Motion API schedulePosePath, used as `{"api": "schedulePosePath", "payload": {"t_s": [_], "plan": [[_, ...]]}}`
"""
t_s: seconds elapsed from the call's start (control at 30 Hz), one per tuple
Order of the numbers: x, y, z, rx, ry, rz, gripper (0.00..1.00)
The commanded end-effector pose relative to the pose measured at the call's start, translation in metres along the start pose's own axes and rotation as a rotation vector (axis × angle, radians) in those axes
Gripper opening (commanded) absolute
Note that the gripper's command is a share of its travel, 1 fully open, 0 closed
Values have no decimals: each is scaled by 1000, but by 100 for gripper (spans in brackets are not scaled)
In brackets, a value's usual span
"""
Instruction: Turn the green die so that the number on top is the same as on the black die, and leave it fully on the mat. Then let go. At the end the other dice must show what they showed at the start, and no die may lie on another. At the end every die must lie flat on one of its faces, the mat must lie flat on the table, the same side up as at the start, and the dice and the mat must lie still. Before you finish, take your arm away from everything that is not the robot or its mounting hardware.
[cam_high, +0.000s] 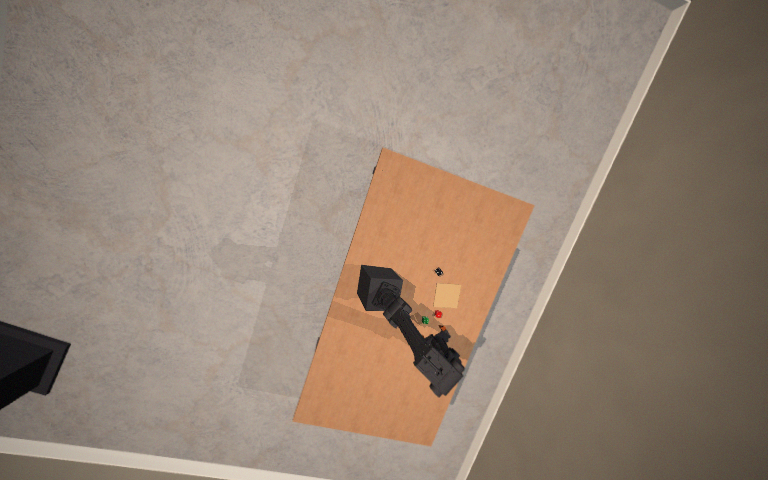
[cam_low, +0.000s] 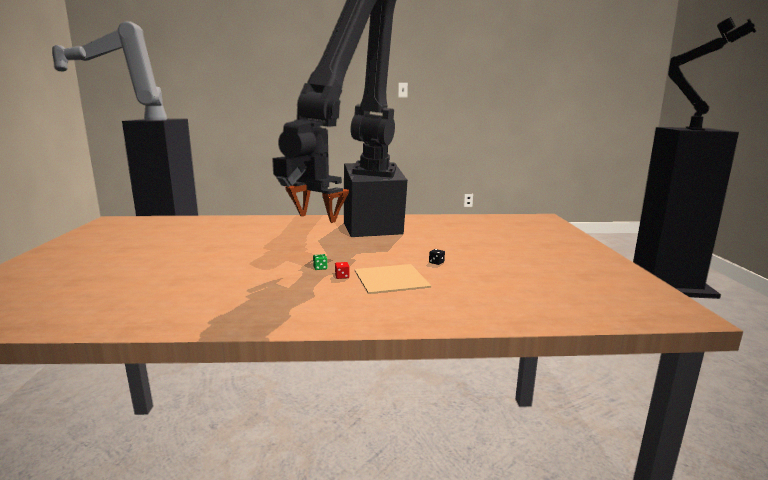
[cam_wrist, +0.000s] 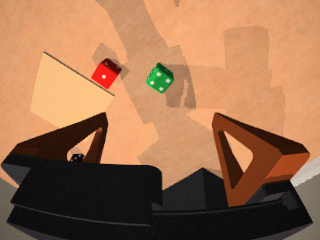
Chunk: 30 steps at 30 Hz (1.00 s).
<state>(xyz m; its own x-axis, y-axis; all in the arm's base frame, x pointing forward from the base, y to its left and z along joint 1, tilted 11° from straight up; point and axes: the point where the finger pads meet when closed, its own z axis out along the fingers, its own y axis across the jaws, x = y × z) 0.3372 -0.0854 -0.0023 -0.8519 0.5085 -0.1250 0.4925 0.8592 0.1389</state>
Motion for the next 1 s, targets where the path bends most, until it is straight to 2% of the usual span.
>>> {"api": "schedulePosePath", "payload": {"t_s": [0.0, 0.2, 0.3, 0.37, 0.73, 0.97], "plan": [[0, 3, 6, -4, -1, -192, 100], [0, 1, 13, -3, -2, -375, 100], [0, 1, 13, -3, -2, -381, 100], [1, 2, 17, -5, -2, -503, 100], [3, 3, 29, -5, -1, -832, 100], [3, 1, 33, -4, -2, -939, 100]]}}
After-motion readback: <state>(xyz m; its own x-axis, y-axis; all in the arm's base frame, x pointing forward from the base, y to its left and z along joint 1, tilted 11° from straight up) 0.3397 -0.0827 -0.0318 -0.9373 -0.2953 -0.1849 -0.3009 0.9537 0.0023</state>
